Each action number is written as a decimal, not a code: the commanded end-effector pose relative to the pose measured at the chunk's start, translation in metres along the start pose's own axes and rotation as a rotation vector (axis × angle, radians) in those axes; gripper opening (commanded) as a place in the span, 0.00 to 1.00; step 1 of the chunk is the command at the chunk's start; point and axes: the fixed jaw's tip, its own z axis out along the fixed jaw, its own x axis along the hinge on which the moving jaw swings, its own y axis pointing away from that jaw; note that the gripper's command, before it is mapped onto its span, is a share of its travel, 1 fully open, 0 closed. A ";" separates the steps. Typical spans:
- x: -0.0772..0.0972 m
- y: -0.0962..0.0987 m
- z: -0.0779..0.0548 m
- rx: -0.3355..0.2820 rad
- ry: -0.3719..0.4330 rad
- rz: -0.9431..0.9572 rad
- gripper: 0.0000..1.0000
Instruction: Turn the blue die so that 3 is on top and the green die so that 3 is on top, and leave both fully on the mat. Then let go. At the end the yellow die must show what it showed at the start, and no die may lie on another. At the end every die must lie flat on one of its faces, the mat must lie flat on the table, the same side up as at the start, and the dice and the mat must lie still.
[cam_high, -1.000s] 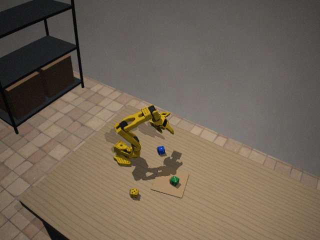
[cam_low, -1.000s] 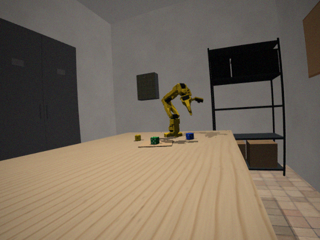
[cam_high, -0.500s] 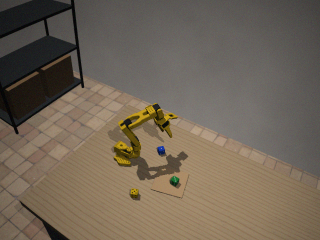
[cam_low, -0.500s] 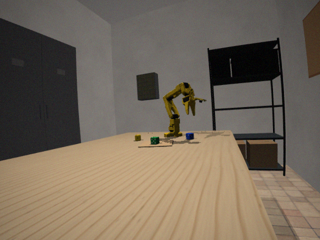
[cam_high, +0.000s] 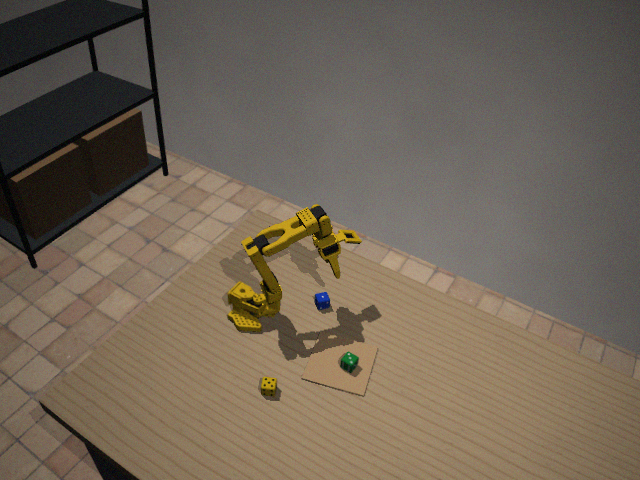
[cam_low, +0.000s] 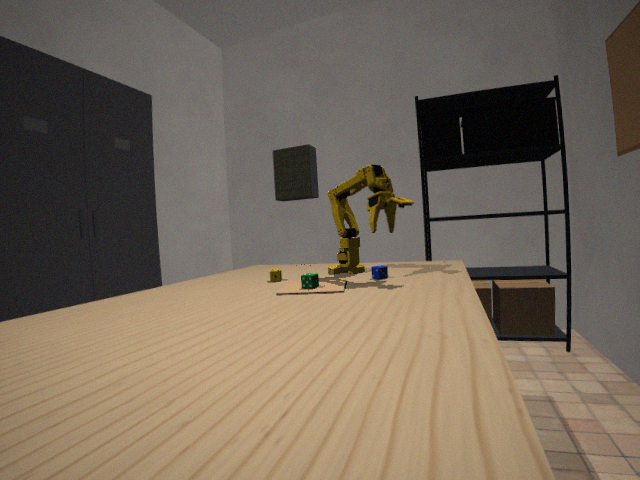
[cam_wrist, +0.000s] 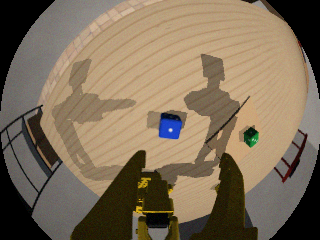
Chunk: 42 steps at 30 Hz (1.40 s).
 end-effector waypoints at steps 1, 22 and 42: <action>-0.004 0.002 -0.006 -0.005 -0.028 0.033 0.35; -0.001 0.002 0.010 0.003 0.081 0.055 0.35; 0.027 0.001 0.063 0.036 0.474 0.053 0.35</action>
